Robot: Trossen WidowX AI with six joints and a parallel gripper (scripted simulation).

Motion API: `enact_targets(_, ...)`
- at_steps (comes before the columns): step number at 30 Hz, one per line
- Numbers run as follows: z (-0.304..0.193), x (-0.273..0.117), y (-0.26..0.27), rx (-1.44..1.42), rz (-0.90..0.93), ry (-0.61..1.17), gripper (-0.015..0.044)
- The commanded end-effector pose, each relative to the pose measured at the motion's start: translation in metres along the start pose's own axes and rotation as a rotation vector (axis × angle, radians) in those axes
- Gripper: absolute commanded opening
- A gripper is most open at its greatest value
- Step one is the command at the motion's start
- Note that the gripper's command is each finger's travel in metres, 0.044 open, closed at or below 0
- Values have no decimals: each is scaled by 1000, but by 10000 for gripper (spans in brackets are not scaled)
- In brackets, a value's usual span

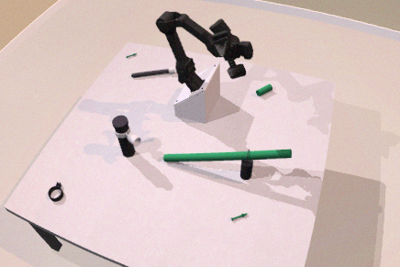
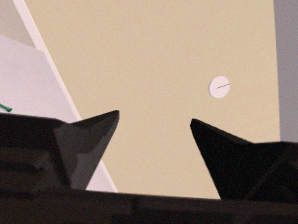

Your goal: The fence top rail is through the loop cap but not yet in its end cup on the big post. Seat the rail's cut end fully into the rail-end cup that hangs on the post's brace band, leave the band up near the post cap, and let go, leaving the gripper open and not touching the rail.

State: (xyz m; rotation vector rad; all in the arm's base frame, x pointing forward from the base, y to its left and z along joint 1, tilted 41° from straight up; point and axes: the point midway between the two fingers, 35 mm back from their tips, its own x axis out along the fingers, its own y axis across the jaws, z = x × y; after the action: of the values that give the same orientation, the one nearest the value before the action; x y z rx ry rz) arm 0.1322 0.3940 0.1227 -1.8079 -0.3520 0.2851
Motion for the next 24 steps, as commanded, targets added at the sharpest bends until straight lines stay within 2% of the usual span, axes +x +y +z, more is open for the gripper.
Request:
enact_targets(1,-1,2,1,6,5,2,426)
enact_targets(7,-38,57,32,220,176,98,440)
enact_targets(12,-95,89,68,456,357,276,440)
enact_targets(18,-146,94,94,644,476,472,440)
enact_targets(24,-199,84,115,827,561,716,440)
